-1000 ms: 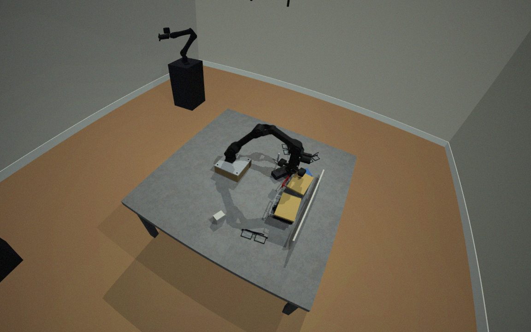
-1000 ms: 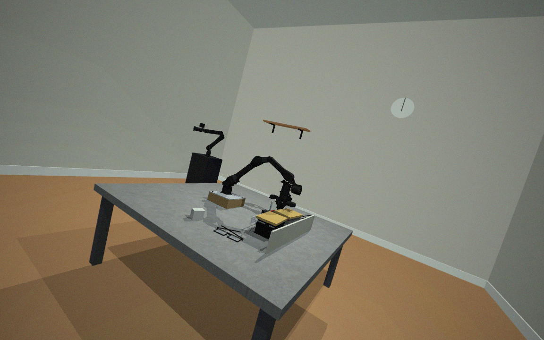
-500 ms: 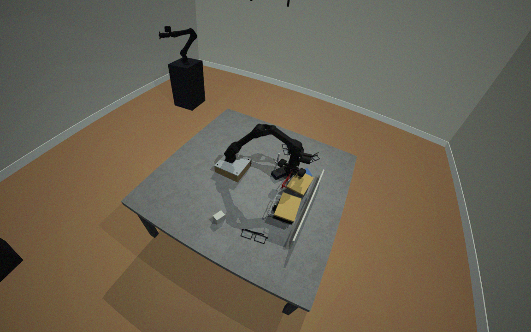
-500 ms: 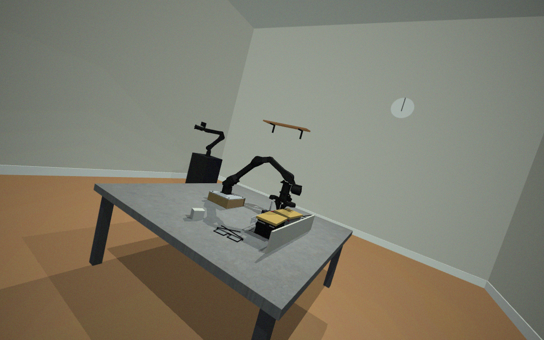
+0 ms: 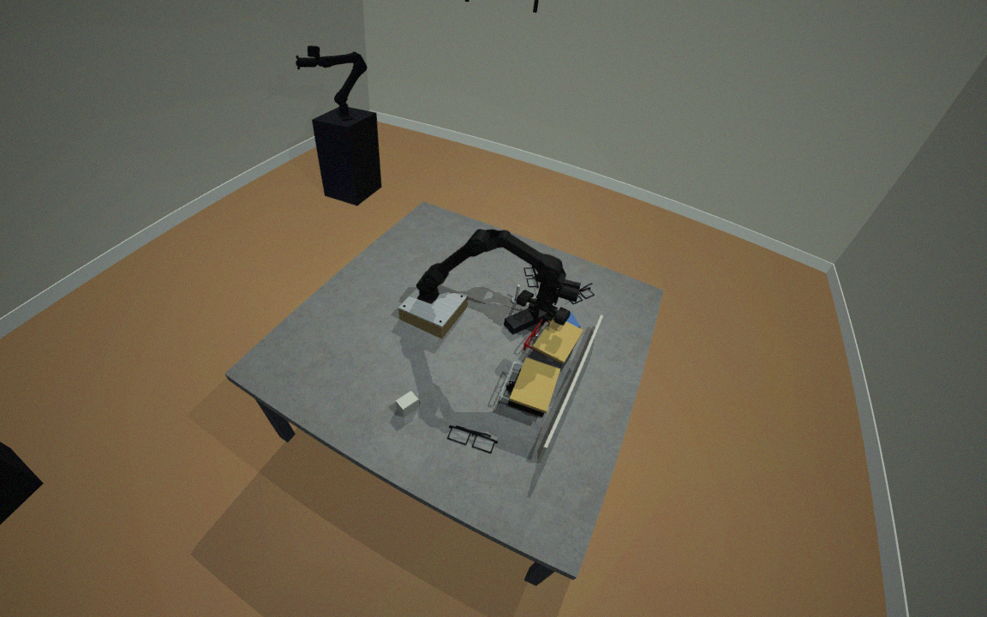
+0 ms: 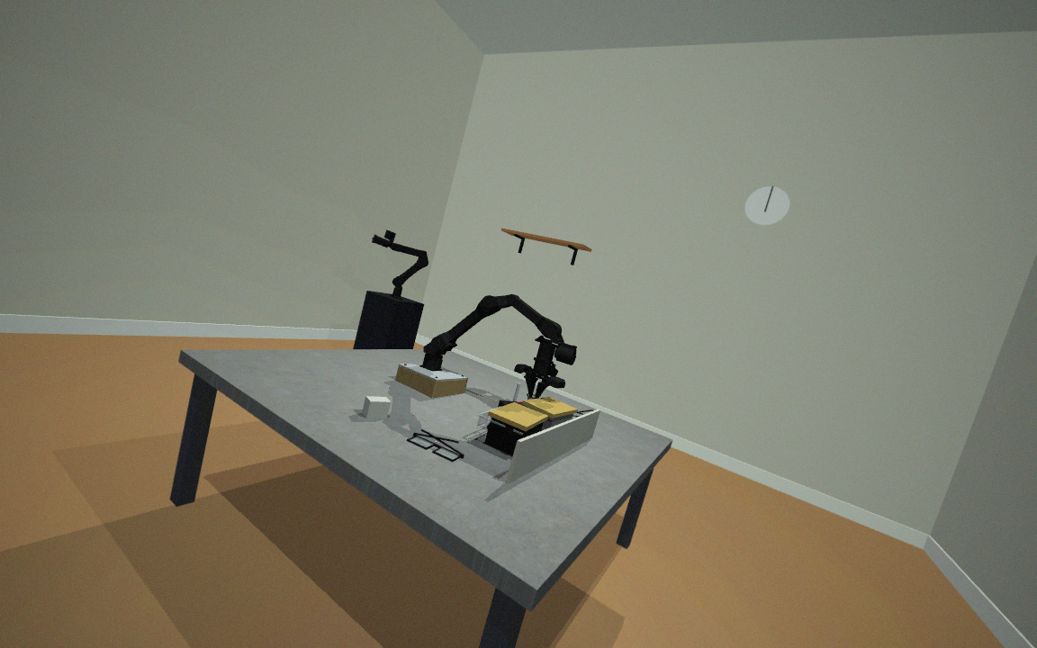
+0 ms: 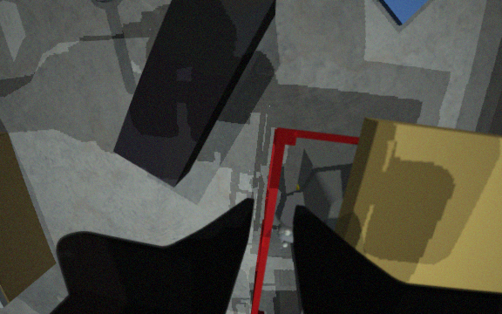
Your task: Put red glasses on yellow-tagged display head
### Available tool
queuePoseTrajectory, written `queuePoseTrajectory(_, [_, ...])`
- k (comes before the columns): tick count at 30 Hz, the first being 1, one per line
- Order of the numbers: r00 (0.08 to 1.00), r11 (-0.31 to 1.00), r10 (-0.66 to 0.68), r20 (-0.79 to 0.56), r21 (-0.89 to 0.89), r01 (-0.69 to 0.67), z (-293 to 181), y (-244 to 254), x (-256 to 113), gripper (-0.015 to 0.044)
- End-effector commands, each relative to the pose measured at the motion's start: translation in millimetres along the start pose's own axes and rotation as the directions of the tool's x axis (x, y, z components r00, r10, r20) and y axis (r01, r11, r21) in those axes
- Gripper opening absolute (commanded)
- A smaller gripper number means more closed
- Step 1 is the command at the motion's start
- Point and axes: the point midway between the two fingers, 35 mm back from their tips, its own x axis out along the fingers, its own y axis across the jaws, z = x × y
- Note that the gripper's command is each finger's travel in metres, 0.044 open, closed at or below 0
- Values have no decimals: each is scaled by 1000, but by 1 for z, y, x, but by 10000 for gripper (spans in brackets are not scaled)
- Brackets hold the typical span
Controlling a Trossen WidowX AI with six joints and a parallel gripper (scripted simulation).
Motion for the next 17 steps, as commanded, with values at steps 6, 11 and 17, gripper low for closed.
queuePoseTrajectory(6, [1000, 1000, 10, 12, -9, -10, 1, 23, -7, 107])
queuePoseTrajectory(11, [1000, 1000, 12, 12, -9, -12, 1, 40, -10, 107])
queuePoseTrajectory(17, [1000, 1000, 13, 12, -9, -13, 0, 58, -19, 107])
